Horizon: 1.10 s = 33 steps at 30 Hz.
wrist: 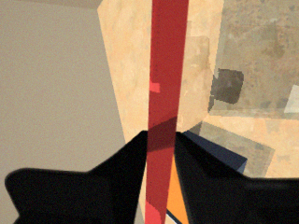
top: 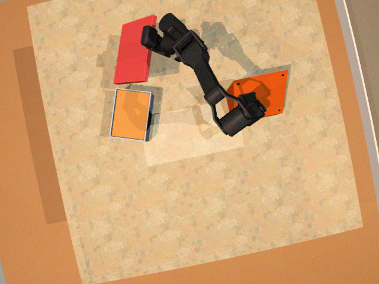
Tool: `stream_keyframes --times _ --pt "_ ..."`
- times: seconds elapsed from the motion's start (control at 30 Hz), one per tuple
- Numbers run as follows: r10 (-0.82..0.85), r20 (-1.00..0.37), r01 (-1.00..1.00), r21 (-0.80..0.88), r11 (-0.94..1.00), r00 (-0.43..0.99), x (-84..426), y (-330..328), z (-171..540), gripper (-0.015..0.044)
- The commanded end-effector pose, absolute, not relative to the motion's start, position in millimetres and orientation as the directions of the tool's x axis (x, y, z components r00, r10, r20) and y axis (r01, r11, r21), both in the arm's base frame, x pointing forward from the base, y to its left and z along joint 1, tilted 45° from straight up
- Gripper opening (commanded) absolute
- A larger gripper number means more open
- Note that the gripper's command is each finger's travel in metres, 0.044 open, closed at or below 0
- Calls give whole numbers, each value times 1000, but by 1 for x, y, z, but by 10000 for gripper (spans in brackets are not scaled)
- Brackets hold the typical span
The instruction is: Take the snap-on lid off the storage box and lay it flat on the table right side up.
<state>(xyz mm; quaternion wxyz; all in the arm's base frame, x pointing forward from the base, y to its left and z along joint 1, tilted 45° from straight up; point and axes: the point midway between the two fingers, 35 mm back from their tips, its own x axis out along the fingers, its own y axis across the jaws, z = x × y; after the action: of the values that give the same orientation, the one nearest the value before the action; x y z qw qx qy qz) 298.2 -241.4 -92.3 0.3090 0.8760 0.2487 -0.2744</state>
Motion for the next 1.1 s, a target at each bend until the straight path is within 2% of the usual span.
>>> stream_keyframes --times 0.0,0.6,1.07 --pt "260 -627 601 423 -678 734 296 -252 -95 0" --pt "258 -628 601 424 -677 734 281 -275 -116 0" --pt "259 -628 601 424 -677 734 279 -263 -123 0"
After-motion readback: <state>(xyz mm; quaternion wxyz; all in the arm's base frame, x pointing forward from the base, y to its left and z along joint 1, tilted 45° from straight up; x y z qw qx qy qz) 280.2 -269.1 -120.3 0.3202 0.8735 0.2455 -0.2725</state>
